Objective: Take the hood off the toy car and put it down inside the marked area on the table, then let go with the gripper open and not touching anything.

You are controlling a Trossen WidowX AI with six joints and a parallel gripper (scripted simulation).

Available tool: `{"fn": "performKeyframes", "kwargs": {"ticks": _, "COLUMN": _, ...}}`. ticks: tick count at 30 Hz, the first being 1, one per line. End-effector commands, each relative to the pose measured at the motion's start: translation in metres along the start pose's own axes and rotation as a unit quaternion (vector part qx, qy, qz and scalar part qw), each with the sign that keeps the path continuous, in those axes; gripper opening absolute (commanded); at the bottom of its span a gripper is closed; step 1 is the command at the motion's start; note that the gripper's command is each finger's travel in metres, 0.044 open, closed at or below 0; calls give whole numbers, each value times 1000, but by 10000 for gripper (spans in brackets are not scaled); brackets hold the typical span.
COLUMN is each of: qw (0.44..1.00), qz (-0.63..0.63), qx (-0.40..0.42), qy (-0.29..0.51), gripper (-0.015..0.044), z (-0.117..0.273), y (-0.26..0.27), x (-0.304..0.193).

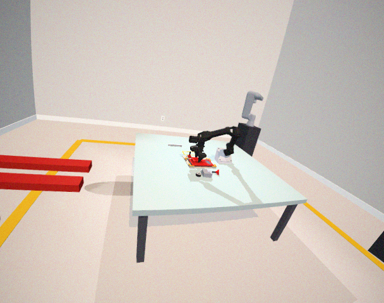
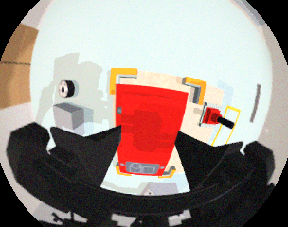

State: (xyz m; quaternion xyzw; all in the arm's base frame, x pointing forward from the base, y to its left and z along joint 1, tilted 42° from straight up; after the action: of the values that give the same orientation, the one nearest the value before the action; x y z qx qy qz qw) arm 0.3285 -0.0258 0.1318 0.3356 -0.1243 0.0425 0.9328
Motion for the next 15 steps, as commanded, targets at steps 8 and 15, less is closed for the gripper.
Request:
{"fn": "performKeyframes", "kwargs": {"ticks": 8, "qw": 1000, "qz": 2, "qx": -1, "qy": 0, "gripper": 0, "z": 7, "y": 0, "x": 0}}
{"fn": "performKeyframes", "kwargs": {"ticks": 15, "qw": 1000, "qz": 2, "qx": -1, "qy": 0, "gripper": 0, "z": 12, "y": 0, "x": 0}}
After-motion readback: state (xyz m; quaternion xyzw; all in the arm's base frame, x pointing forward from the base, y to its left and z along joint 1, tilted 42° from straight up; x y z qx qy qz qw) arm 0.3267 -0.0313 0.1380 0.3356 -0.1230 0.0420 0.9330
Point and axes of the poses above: the point midway between the two fingers, 35 mm back from their tips, its own z axis back along the fingers, its own y axis across the jaws, x = y × z, the point moved 7 cm from there along z, back along the fingers, and after that the axes turned 13 degrees about z, right-handed, at the moved point
